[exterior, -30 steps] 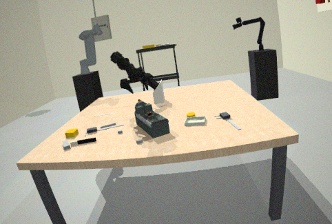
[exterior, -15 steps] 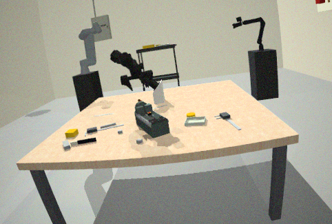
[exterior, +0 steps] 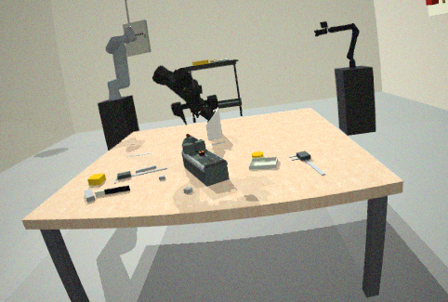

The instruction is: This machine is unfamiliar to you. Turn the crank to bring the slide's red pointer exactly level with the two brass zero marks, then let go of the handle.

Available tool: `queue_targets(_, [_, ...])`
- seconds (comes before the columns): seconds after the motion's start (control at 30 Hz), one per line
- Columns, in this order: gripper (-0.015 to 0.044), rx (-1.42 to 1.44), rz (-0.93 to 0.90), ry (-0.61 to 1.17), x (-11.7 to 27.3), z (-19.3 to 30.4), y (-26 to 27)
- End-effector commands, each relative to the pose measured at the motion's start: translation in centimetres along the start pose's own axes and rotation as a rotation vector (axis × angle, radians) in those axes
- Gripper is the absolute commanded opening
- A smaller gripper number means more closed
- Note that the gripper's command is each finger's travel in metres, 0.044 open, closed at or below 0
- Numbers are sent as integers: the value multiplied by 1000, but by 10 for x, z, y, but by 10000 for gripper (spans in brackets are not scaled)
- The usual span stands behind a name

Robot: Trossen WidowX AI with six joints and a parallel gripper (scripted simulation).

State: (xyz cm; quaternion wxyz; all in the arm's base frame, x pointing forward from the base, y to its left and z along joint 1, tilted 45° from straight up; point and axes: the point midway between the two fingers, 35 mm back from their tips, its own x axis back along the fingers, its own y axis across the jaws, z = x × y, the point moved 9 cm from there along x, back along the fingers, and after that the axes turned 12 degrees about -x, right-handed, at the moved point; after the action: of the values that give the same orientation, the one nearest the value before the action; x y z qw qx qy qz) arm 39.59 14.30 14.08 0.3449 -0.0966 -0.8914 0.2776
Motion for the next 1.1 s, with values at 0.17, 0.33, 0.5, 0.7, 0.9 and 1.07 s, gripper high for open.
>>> queue_targets(0.17, [440, -31, 23, -9, -42, 31, -3])
queue_targets(0.33, [440, -30, 24, -10, -46, 36, -5])
queue_targets(0.5, [440, -30, 24, -10, -46, 36, -5])
queue_targets(0.7, [440, -30, 24, -10, -46, 36, -5])
queue_targets(0.9, [440, -32, 24, -9, -42, 31, -3])
queue_targets(1.07, [440, -37, 27, -7, -9, 0, 5])
